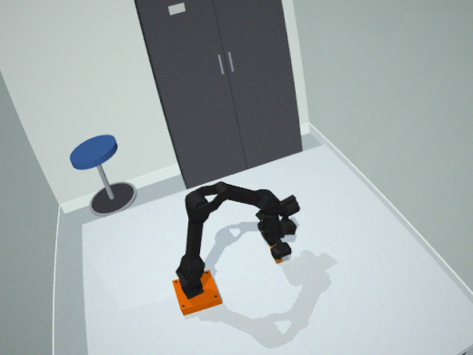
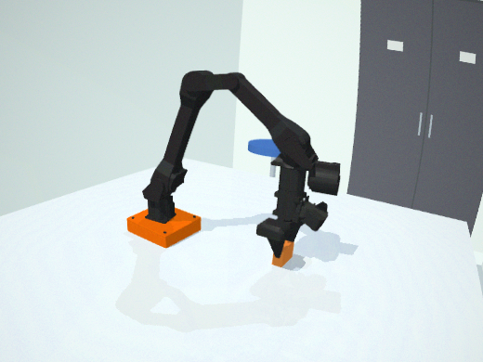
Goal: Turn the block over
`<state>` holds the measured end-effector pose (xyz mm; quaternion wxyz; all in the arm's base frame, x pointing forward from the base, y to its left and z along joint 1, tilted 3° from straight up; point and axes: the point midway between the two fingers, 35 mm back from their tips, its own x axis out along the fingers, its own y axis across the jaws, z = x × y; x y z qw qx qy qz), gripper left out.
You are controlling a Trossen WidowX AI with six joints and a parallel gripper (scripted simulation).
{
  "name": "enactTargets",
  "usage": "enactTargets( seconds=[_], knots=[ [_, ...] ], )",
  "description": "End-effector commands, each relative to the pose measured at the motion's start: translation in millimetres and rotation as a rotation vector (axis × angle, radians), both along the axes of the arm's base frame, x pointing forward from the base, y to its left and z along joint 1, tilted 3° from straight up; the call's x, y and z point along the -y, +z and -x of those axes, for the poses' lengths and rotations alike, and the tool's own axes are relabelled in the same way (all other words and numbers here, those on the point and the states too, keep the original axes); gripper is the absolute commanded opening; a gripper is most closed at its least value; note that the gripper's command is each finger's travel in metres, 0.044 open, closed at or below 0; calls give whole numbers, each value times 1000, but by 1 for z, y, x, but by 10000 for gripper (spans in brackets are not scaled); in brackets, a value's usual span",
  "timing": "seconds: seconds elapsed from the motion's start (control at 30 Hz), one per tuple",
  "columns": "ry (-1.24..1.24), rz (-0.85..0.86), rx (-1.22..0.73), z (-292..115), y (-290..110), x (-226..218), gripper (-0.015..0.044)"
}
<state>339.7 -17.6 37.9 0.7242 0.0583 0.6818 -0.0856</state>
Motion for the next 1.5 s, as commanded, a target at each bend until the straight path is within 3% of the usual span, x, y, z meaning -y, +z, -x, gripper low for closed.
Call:
enactTargets(
  seconds=[0.0,0.37,0.57,1.47],
  knots=[
    [4,-3,0,0,-1,0,235],
    [4,-3,0,0,-1,0,162],
    [4,-3,0,2,28,-2,5],
    [24,74,349,-1,16,-2,0]
  ],
)
